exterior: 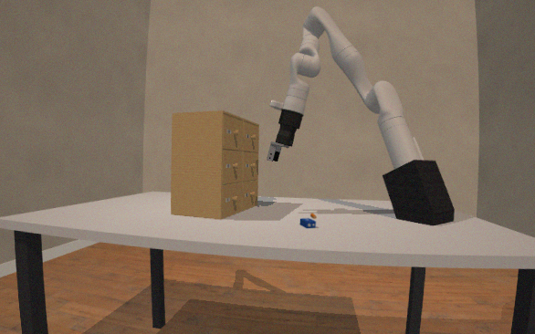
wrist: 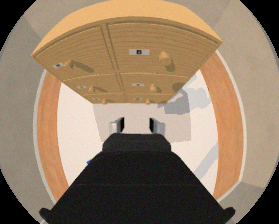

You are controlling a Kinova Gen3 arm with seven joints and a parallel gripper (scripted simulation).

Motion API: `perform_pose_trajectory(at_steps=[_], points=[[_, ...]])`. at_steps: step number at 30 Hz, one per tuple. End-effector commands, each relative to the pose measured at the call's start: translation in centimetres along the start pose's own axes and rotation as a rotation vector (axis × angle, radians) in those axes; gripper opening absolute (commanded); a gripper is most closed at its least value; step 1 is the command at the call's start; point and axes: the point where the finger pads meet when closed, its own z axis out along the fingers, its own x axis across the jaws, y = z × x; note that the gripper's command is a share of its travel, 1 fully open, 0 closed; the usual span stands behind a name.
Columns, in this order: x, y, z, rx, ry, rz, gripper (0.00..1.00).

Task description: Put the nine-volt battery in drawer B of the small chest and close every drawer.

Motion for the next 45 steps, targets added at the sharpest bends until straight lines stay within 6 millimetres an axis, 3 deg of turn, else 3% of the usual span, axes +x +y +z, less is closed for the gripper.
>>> perform_pose_trajectory(at_steps=[1,45], points=[[-0.1,0.4,0.2,0.001,0.002,-0.009,1.0],[0.0,-1.0,4.0,0.228,0.003,-0.01,1.0]])
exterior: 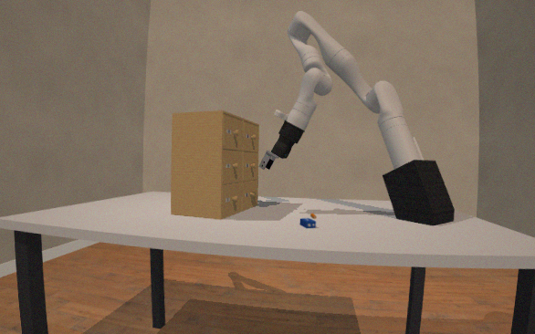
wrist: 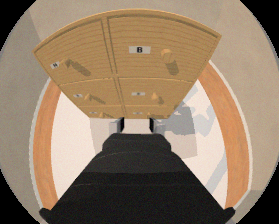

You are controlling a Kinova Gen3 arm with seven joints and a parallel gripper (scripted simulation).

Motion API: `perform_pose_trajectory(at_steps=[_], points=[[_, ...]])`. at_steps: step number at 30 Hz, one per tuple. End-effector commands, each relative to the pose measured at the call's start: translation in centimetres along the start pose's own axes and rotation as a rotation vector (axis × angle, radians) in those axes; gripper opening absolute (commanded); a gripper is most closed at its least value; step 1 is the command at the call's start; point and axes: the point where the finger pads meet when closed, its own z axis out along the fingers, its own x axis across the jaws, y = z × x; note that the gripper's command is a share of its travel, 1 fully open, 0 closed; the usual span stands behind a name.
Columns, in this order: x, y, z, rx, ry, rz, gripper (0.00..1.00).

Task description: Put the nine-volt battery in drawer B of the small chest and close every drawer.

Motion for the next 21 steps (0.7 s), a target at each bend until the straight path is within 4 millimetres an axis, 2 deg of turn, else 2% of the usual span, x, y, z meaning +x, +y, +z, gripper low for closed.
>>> perform_pose_trajectory(at_steps=[1,21], points=[[0.0,0.8,0.6,0.0,0.005,-0.012,1.0],[0.0,0.6,2.5,0.113,0.003,-0.012,1.0]])
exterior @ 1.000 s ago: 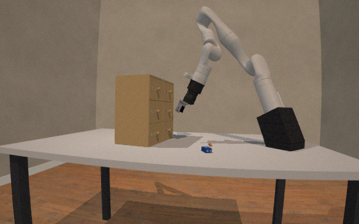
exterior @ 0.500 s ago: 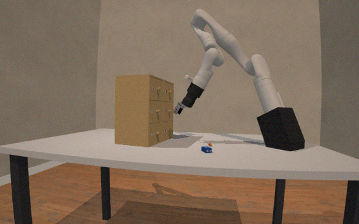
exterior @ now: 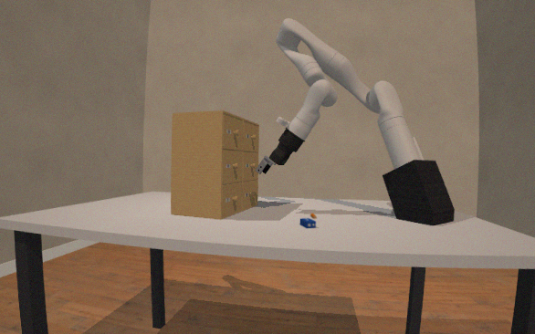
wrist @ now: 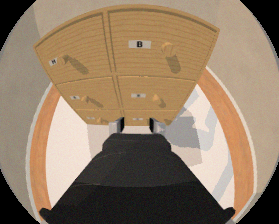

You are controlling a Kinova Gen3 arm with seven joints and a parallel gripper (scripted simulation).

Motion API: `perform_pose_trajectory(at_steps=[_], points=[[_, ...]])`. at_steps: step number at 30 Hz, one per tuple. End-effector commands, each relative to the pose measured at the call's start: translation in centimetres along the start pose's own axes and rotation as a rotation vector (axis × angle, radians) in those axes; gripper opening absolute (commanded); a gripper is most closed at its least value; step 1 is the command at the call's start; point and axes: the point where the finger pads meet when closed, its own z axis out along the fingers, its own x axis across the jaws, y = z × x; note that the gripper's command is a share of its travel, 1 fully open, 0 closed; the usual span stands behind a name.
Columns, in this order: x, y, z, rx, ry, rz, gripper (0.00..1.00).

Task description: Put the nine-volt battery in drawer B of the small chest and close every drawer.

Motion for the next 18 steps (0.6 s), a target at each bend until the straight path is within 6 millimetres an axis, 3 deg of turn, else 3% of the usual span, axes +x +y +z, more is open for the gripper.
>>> perform_pose_trajectory(at_steps=[1,18], points=[[0.04,0.91,0.5,-0.004,0.005,-0.013,1.0],[0.04,0.9,1.5,0.053,0.005,-0.014,1.0]])
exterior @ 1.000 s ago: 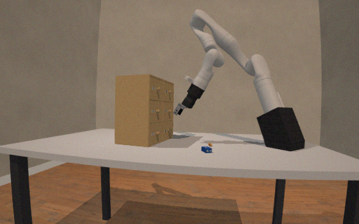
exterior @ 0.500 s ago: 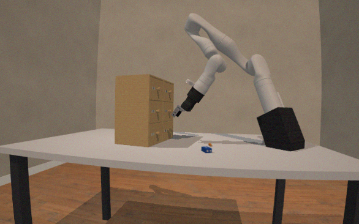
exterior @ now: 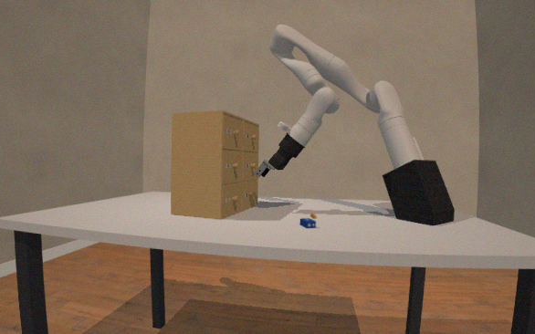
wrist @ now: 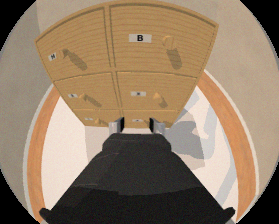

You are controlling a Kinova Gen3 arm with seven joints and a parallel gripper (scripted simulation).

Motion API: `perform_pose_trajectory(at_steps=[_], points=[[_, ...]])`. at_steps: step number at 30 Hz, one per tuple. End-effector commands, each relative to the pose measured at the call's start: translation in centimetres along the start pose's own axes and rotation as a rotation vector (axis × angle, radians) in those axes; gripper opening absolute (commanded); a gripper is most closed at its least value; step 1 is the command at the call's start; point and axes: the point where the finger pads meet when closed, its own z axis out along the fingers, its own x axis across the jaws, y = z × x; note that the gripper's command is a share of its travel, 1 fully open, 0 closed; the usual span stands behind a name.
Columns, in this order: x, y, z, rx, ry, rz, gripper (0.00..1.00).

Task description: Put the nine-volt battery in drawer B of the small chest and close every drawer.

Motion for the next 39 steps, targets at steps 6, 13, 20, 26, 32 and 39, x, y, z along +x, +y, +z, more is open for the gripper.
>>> perform_pose_trajectory(at_steps=[6,13,20,26,32,39], points=[[-0.01,0.56,0.39,0.005,0.002,-0.008,1.0],[-0.02,0.57,0.6,0.017,0.001,-0.008,1.0],[-0.03,0.58,0.68,0.023,0.001,-0.008,1.0],[-0.04,0.59,0.74,0.026,0.0,-0.008,1.0],[-0.05,0.59,0.76,0.027,0.0,-0.008,1.0],[-0.05,0.6,0.76,0.027,0.0,-0.008,1.0]])
